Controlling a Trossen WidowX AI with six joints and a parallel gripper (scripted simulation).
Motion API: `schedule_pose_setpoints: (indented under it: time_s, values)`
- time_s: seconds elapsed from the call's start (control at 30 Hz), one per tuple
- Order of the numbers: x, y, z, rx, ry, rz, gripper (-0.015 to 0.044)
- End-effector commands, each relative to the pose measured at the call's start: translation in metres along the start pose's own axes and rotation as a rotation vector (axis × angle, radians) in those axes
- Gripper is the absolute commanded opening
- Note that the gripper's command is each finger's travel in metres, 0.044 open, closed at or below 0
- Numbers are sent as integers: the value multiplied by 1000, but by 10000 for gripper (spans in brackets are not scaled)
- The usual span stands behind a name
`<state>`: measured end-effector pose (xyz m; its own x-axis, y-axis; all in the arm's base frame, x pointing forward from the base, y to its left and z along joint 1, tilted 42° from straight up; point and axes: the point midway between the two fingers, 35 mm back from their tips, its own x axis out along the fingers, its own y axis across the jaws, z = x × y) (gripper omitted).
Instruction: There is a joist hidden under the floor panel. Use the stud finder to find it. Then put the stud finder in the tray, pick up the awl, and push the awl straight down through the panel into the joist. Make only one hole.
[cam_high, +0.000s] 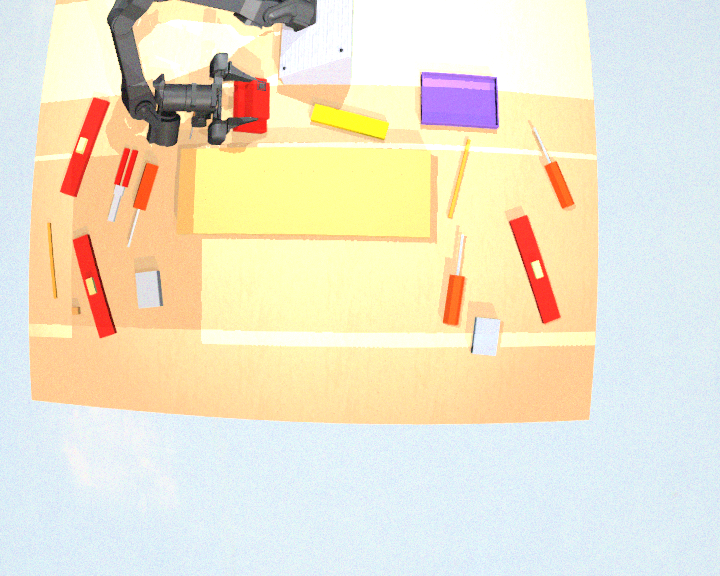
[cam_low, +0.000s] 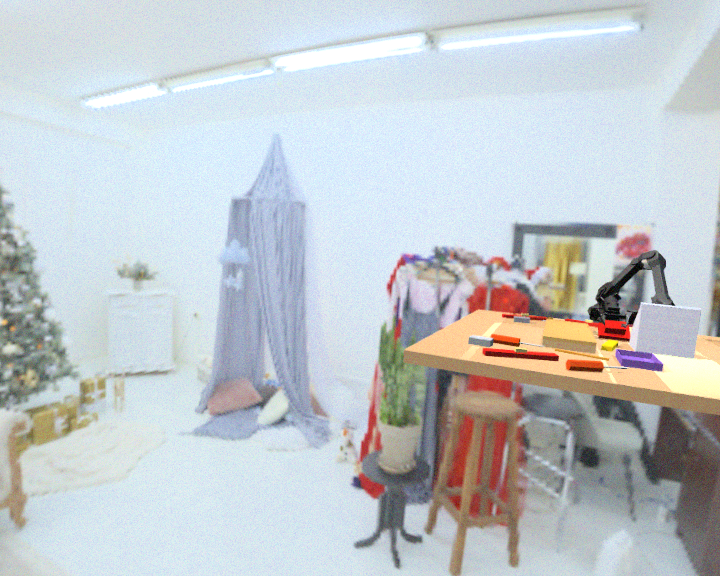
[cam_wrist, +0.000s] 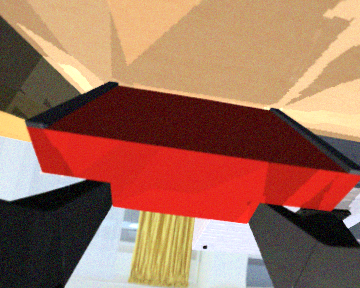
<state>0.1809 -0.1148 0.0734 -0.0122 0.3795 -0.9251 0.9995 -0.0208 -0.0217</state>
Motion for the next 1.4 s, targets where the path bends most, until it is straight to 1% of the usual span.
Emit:
schedule_pose_setpoints:
  time_s: [0.0, 0.37, 0.4, 1.37]
  values:
    - [1, 0, 1, -6, 4, -3, 79]
    - [1, 0, 1, -6, 4, -3, 368]
    - [1, 0, 1, -6, 4, -3, 378]
    - [0, 0, 7, 0, -1, 1, 378]
